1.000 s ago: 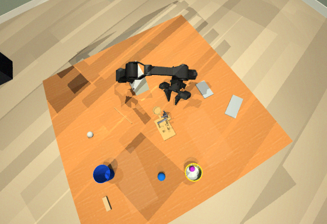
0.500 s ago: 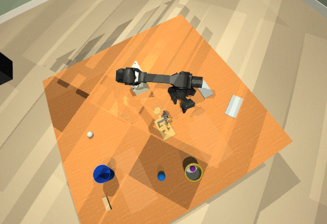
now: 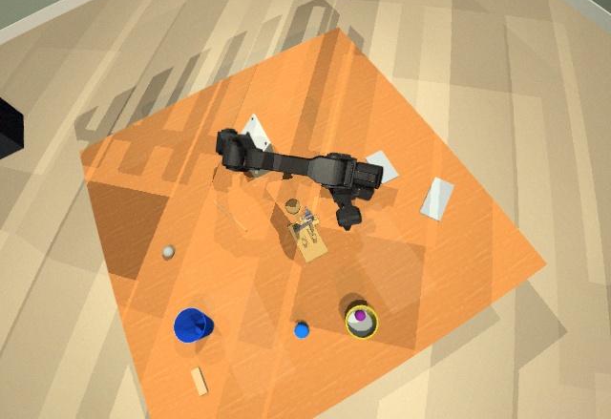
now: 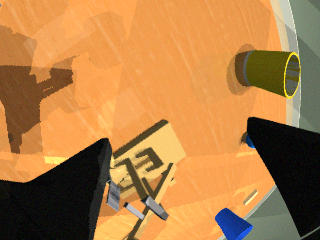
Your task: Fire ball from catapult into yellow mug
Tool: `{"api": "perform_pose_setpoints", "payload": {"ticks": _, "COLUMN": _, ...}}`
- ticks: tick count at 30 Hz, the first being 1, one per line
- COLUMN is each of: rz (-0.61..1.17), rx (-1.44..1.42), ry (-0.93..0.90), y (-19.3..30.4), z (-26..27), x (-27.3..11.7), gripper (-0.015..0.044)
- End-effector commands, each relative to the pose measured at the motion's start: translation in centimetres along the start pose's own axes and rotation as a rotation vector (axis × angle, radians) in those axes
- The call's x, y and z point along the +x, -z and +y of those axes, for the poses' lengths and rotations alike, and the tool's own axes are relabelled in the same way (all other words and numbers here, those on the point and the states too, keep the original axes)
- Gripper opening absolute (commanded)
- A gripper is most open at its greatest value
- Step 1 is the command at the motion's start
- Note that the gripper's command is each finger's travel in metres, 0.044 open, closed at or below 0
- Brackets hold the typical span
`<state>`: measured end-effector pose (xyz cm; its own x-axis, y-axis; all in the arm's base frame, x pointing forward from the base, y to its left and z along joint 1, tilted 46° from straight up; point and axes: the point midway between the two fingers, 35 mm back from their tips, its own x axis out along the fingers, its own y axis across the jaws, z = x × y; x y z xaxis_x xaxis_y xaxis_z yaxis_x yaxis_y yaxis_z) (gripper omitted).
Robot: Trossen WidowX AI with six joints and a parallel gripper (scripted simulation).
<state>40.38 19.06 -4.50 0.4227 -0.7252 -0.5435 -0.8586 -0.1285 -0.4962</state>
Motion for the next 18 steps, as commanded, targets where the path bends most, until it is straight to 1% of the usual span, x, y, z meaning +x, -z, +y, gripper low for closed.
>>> {"api": "perform_pose_setpoints", "payload": {"ticks": 1, "rz": -0.059, "rx": 0.141, "ry": 0.000, "y": -0.1, "z": -2.8, "x": 0.0, "gripper": 0.0440}}
{"api": "perform_pose_setpoints", "payload": {"ticks": 10, "rz": -0.182, "rx": 0.418, "ry": 0.025, "y": 0.2, "z": -9.2, "x": -0.3, "gripper": 0.0440}}
{"api": "perform_pose_setpoints", "payload": {"ticks": 18, "rz": -0.290, "rx": 0.660, "ry": 0.065, "y": 1.8, "z": -15.3, "x": -0.8, "gripper": 0.0440}}
